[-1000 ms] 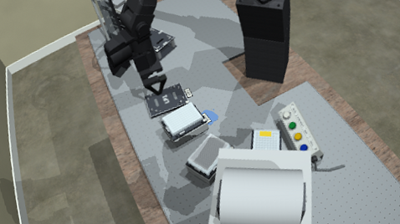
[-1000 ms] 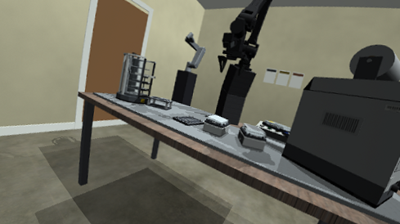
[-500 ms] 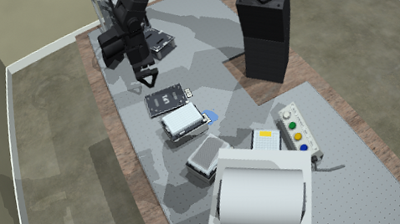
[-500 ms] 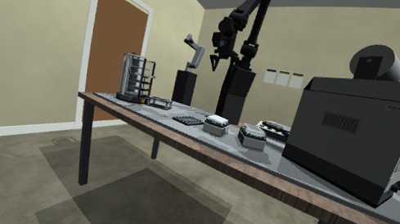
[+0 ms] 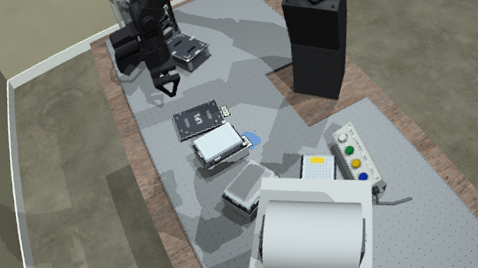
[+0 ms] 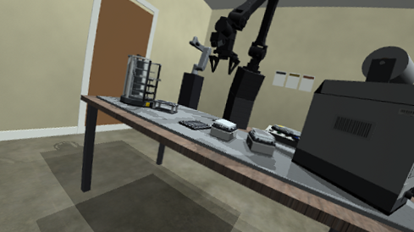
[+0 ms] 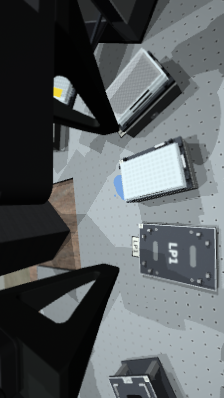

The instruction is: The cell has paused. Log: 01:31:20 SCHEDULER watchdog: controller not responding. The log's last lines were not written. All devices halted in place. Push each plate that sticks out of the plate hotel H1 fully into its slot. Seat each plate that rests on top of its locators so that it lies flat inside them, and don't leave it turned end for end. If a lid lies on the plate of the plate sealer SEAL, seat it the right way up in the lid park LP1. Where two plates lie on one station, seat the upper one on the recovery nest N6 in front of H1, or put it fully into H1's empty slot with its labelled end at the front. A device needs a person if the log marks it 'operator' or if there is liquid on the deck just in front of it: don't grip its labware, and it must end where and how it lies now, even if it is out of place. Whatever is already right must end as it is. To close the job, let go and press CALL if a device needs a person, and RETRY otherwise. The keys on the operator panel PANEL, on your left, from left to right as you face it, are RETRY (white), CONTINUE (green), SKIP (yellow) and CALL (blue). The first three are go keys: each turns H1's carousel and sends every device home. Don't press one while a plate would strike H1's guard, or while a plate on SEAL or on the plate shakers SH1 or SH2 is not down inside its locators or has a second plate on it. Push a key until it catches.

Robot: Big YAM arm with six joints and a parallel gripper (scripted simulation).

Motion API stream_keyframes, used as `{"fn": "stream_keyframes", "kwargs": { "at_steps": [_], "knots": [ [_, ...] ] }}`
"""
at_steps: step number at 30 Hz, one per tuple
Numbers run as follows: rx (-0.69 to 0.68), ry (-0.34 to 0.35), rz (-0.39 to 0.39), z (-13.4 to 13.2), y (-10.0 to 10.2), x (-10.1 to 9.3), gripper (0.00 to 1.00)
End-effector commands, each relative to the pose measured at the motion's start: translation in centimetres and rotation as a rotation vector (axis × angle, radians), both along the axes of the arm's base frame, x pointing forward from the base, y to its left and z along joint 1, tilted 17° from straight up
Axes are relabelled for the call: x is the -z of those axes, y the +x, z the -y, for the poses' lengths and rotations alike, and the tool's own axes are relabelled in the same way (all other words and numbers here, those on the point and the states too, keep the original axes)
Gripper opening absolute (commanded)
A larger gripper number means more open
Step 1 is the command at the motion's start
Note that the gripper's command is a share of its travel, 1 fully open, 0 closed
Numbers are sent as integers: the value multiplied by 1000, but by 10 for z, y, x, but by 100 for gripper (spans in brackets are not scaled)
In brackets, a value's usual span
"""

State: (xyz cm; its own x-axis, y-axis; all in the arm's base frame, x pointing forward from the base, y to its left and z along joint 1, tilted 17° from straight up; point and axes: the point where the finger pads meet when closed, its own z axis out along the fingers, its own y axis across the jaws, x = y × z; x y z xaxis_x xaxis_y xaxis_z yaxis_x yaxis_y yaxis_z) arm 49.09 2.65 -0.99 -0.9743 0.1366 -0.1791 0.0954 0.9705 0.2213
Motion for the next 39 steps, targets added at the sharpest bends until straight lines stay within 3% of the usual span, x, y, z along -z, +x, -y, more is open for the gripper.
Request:
{"fn": "stream_keyframes", "kwargs": {
  "at_steps": [1, 22, 33, 39],
  "knots": [
    [-13, -4, 18, 17, 20, -3, 100],
    [20, 2, 13, 74, 31, 5, 100],
    [392, 82, -59, 111, 25, 14, 100],
    [404, 85, -64, 124, 22, 18, 100]
  ]
}}
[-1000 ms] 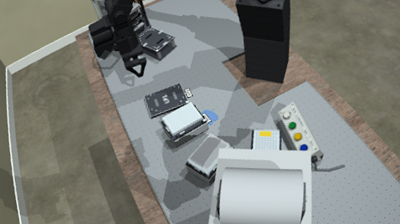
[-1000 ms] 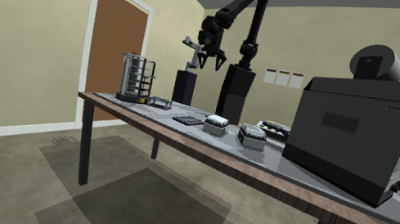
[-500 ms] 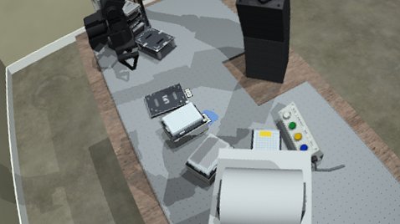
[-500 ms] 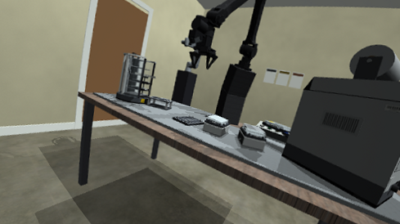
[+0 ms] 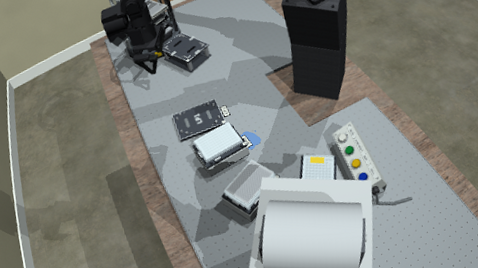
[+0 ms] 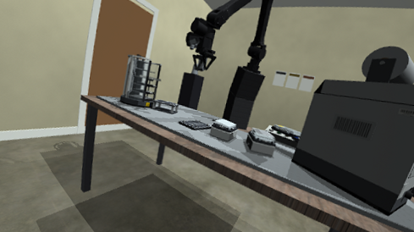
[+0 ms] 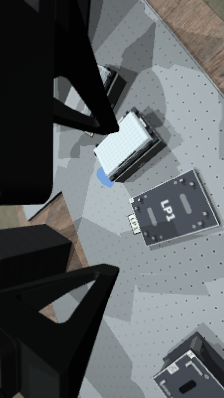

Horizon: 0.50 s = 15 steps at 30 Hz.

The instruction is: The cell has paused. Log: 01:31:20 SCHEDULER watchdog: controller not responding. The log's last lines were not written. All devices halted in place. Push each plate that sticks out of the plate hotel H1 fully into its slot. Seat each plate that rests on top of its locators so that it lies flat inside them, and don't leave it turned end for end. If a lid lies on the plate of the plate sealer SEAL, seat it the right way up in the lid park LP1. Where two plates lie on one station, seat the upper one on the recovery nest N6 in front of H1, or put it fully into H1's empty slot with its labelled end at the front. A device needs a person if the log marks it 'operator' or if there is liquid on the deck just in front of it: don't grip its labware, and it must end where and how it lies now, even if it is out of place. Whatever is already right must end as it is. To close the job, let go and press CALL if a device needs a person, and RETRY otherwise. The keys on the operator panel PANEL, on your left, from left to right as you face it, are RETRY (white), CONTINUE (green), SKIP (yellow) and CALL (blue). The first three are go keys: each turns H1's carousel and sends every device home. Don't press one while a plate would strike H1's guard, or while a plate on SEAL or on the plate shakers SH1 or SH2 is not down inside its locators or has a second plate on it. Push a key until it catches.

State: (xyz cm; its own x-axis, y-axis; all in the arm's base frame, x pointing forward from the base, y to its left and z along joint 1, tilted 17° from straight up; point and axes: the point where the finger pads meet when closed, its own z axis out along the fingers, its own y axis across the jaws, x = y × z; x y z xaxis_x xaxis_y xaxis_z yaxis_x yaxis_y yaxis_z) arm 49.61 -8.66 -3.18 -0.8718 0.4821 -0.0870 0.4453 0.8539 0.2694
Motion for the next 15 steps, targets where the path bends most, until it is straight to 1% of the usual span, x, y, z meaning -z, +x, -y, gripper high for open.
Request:
{"fn": "stream_keyframes", "kwargs": {
  "at_steps": [1, 4, 15],
  "knots": [
    [45, 7, 8, 14, 16, -4, 100],
    [24, 3, 12, 23, 14, -1, 100],
    [24, 2, 12, 60, 7, 8, 100]
  ]
}}
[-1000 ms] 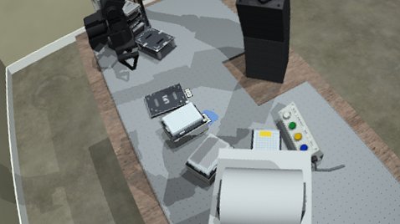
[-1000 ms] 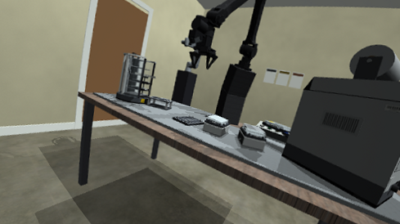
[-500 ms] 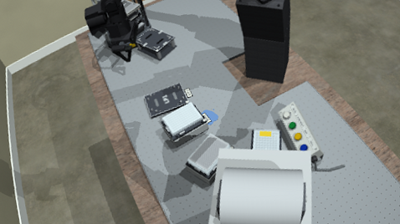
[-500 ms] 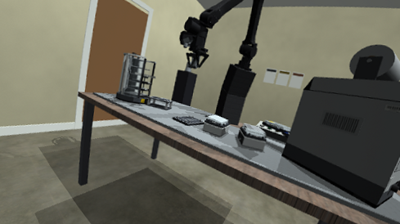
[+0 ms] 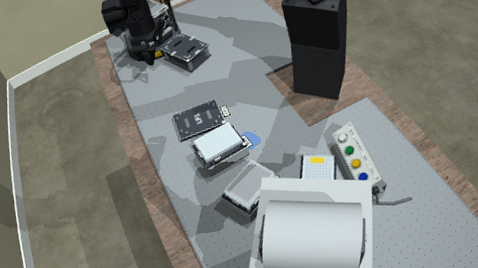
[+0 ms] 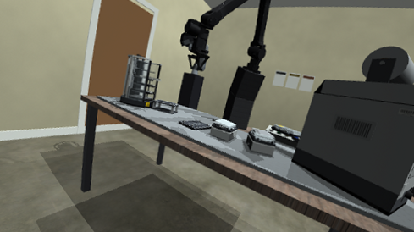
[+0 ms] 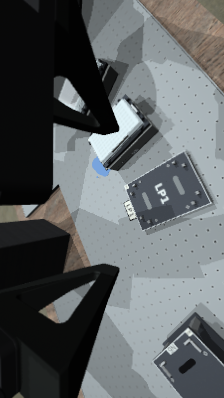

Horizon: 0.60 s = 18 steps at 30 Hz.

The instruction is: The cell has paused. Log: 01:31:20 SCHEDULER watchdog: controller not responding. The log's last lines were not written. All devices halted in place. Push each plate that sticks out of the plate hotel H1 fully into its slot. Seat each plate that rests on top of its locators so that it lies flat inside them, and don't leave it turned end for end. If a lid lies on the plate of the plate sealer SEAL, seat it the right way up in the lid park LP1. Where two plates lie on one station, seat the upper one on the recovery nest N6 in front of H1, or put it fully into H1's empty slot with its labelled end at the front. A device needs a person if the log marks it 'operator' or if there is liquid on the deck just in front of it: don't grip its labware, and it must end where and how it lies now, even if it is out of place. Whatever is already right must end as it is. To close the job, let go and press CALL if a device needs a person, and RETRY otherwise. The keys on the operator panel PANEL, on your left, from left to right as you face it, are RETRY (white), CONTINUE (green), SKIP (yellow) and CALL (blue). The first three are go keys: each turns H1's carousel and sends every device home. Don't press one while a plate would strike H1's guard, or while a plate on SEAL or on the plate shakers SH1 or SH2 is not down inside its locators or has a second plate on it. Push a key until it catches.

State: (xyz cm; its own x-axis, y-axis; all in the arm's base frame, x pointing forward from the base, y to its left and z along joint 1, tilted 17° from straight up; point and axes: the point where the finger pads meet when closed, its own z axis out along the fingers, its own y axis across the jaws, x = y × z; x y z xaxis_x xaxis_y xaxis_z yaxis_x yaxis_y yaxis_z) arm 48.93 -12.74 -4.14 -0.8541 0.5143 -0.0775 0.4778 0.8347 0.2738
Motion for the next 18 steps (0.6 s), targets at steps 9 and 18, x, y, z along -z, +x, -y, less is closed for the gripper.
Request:
{"fn": "stream_keyframes", "kwargs": {
  "at_steps": [9, 18],
  "knots": [
    [-12, -8, 18, 42, 9, 4, 100],
    [-12, -8, 18, 68, 3, 10, 100]
  ]
}}
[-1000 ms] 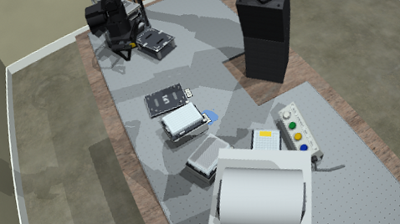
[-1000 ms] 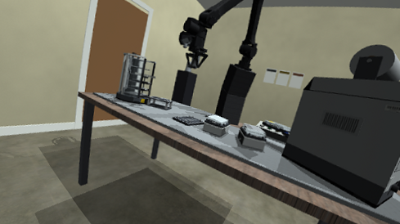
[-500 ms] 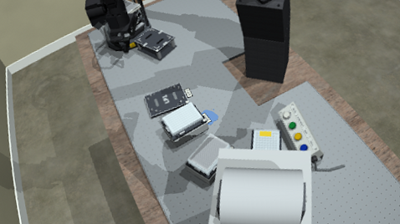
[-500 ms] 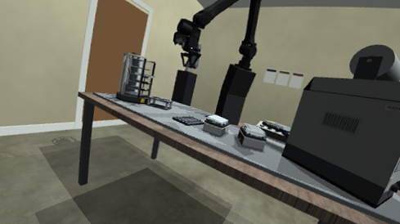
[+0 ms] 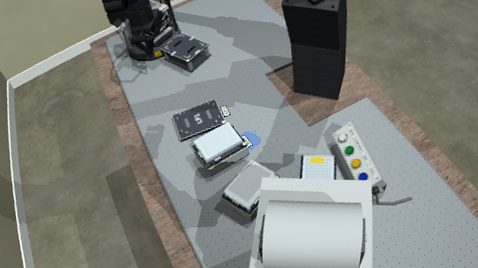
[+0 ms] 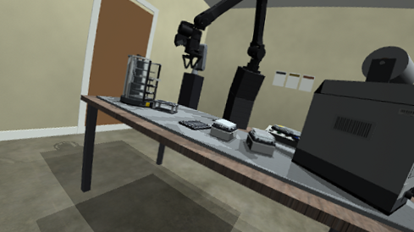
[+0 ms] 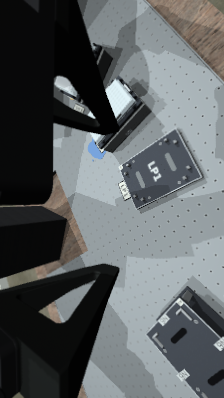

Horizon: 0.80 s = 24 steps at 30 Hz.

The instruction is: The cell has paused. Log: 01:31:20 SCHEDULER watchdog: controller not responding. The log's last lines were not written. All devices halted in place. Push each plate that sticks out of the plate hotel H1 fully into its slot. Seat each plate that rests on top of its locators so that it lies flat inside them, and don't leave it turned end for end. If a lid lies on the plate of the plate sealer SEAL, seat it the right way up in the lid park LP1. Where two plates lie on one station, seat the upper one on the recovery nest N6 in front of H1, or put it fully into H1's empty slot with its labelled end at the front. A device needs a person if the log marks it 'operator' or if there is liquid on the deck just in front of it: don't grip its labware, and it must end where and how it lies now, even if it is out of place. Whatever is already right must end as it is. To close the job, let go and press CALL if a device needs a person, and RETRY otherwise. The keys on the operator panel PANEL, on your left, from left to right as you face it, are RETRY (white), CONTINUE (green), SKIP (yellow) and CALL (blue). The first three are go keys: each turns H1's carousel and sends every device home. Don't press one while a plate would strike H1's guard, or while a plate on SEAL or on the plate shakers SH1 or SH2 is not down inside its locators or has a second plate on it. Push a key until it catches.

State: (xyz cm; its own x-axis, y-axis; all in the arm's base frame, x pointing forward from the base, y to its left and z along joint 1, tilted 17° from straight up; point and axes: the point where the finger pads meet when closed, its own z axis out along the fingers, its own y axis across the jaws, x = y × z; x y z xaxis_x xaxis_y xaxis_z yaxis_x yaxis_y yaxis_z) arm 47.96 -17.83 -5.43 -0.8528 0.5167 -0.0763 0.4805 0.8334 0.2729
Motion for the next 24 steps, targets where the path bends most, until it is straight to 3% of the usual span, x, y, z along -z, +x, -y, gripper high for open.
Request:
{"fn": "stream_keyframes", "kwargs": {
  "at_steps": [1, 18, 24],
  "knots": [
    [-14, -8, 19, 17, 13, -3, 100],
    [-14, -10, 20, 66, 3, 9, 100],
    [199, 35, -22, 83, -8, 15, 100]
  ]
}}
